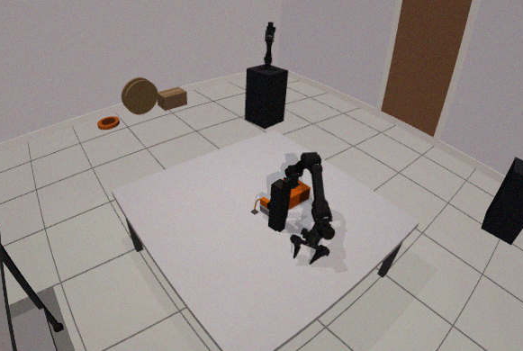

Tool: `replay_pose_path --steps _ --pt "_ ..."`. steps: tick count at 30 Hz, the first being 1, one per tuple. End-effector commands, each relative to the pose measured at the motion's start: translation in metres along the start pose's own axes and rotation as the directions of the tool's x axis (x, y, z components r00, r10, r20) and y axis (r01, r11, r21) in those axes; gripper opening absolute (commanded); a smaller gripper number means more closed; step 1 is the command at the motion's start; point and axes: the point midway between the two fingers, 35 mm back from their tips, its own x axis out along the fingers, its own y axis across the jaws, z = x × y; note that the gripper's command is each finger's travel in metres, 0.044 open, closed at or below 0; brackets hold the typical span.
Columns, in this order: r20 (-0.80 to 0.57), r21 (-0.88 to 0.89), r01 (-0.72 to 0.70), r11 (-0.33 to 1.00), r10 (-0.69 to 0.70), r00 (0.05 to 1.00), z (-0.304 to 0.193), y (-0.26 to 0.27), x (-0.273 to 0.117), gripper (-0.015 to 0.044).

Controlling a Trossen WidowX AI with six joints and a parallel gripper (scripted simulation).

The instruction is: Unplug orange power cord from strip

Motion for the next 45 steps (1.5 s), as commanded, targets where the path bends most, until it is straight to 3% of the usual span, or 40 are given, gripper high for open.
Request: replay_pose_path --steps 1,5,9,13,19,26,32,38,45 --pt "0.001 0.015 0.000 1.000 0.000 1.000 0.000 0.002 0.000 0.0374" --pt "0.017 0.352 -0.007 0.936 0.001 1.000 -0.003 0.037 -0.007 0.0269" --pt "0.037 0.745 -0.028 0.667 0.001 0.999 -0.002 0.087 -0.017 0.0164" --pt "0.053 0.956 -0.051 0.288 0.001 0.999 0.003 0.130 -0.029 0.0160" --pt "0.066 0.990 -0.065 -0.125 0.002 0.998 0.012 0.169 -0.041 0.0160" --pt "0.078 0.819 -0.063 -0.571 0.003 0.997 0.027 0.211 -0.058 0.0160" --pt "0.100 0.490 -0.051 -0.870 -0.002 0.995 0.045 0.245 -0.067 0.0160" --pt "0.175 0.088 -0.049 -0.995 -0.033 0.984 0.080 0.263 -0.073 0.0160" --pt "0.256 -0.347 0.017 -0.938 -0.077 0.964 0.119 0.276 -0.084 0.0160"
